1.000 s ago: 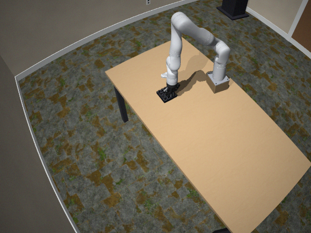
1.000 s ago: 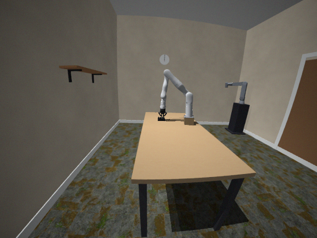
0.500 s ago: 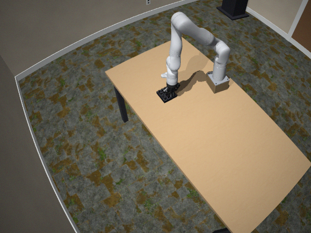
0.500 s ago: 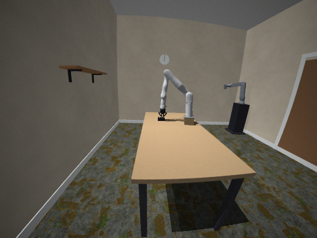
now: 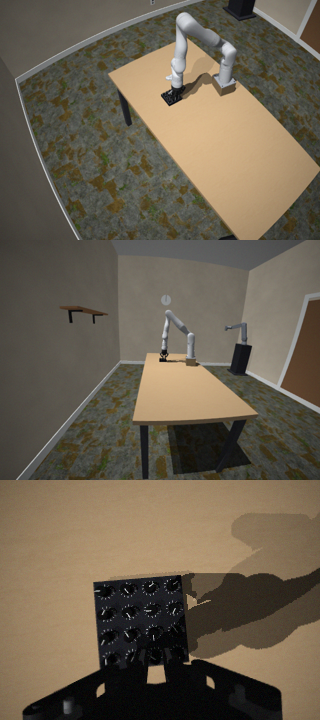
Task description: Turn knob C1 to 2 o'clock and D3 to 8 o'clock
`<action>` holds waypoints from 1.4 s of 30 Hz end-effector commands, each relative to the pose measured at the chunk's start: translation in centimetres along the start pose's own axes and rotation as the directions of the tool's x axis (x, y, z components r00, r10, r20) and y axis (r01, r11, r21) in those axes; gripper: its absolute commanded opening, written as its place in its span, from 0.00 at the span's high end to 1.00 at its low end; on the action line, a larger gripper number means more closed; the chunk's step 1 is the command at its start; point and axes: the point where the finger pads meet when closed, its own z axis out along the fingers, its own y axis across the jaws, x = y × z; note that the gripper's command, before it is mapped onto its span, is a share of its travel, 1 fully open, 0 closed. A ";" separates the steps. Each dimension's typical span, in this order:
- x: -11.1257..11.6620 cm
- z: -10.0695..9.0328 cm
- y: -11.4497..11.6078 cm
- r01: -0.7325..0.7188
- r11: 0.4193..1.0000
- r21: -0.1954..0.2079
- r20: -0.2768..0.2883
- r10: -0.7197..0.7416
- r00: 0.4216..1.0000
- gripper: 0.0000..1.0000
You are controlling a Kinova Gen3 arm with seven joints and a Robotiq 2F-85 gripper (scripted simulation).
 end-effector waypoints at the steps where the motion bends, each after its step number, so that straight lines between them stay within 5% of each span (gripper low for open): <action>1: 0.0 0.0 0.0 0.000 1.000 0.001 0.000 0.000 1.000 0.81; 15: 0.0 -0.2 0.0 0.000 1.000 0.001 0.000 0.000 1.000 0.81; 32: 0.0 -3.6 0.0 0.000 1.000 0.001 0.000 0.000 1.000 0.81; 42: 0.0 -3.8 0.0 0.000 1.000 0.001 0.000 0.000 1.000 0.81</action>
